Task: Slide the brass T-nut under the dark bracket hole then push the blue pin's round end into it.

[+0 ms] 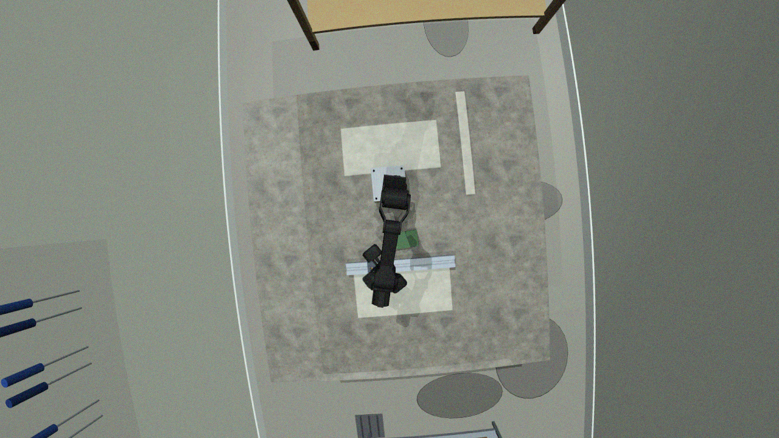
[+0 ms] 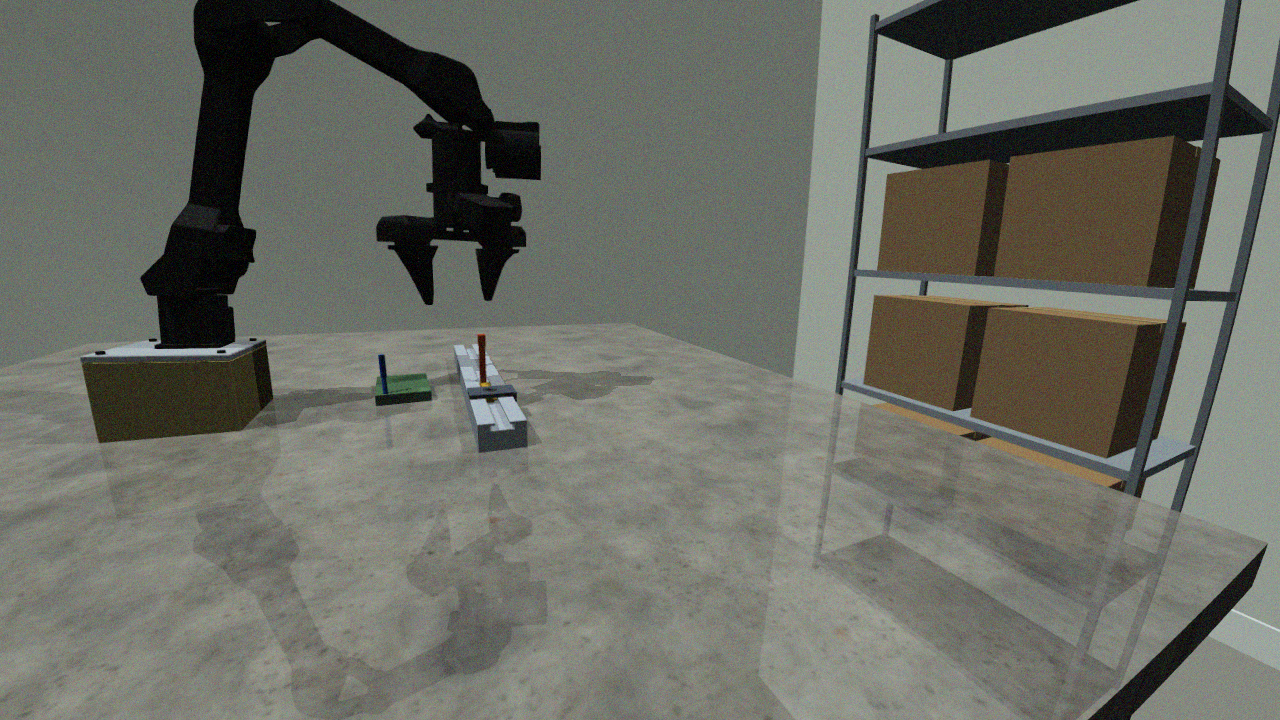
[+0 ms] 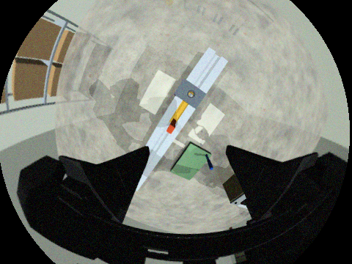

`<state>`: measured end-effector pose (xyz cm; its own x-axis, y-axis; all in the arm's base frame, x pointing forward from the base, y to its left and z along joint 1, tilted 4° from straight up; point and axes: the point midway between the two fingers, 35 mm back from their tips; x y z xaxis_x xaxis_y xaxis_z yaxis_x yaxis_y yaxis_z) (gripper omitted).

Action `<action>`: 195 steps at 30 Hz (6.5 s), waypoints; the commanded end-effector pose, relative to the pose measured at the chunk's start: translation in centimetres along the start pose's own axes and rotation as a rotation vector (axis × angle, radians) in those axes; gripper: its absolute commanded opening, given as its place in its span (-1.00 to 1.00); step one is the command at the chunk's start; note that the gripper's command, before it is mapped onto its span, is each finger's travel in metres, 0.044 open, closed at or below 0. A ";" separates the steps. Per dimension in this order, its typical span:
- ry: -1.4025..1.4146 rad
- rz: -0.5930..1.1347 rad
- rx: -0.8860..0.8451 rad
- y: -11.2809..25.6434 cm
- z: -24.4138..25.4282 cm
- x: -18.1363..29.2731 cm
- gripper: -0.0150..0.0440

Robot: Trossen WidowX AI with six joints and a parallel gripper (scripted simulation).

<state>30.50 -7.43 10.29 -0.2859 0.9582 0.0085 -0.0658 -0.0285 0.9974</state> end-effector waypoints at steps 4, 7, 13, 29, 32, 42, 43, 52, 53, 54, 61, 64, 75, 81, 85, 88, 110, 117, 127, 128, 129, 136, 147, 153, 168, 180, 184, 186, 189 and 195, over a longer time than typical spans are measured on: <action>0.689 0.004 -0.007 0.4 -3.9 3.6 1.00; 0.996 0.005 -0.007 0.2 -5.6 5.0 1.00; 1.450 0.006 -0.008 -0.5 -8.2 7.0 1.00; 1.450 0.006 -0.008 -2.4 -8.2 6.9 1.00; 1.450 0.006 -0.008 -4.7 -8.2 7.0 1.00; 1.450 0.006 -0.008 -6.9 -8.3 7.0 1.00; 1.450 0.006 -0.008 -7.1 -8.2 7.0 1.00; 1.449 0.006 -0.007 -8.5 -8.2 7.0 1.00; 1.449 0.006 -0.007 -8.7 -8.2 7.0 1.00; 1.449 0.006 -0.007 -8.8 -8.2 7.0 1.00; 1.449 0.006 -0.006 -9.9 -8.2 7.0 1.00; 1.449 0.006 -0.006 -10.4 -8.2 7.0 1.00; 1.450 0.007 -0.008 -11.5 -8.3 7.1 0.82; 1.450 0.007 -0.008 -11.5 -8.3 7.1 0.29; 1.450 0.007 -0.008 -11.5 -8.3 7.1 -0.07; 1.450 0.007 -0.008 -11.5 -8.3 7.1 -0.33; 1.450 0.007 -0.008 -10.6 -8.3 7.0 -1.00; 1.450 0.007 -0.008 -10.0 -8.5 7.1 -1.00; 1.450 0.007 -0.008 -9.3 -8.8 7.2 -1.00; 1.450 0.007 -0.008 -9.2 -8.9 7.2 -1.00; 1.450 0.007 -0.008 -9.1 -8.9 7.2 -1.00; 1.446 0.018 0.001 -8.7 -9.1 7.2 -1.00; 1.448 0.010 -0.005 -5.3 -9.2 7.2 -1.00; 1.450 0.007 -0.007 -3.7 -9.7 7.3 -1.00; 1.400 0.004 -0.007 -2.7 -7.3 4.9 -1.00; 1.345 -0.002 -0.005 -2.3 -4.8 2.0 -1.00; 1.324 -0.005 -0.003 -2.3 -4.1 1.0 -1.00; 1.314 -0.007 -0.004 -2.3 -3.8 0.5 -1.00; 1.299 -0.007 -0.006 -2.3 -3.2 -0.3 -1.00; 1.271 -0.008 -0.009 -2.3 -2.2 -2.0 -1.00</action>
<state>28.32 -9.25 7.75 -0.9973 -0.0069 -0.0733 -0.0731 -0.0255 0.9970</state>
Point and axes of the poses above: the point midway between the two fingers, 35 mm back from their tips, its own y axis back along the fingers, its own z axis across the jaws, x = y × z, and after that the axes turned 15 degrees about -y, right-handed
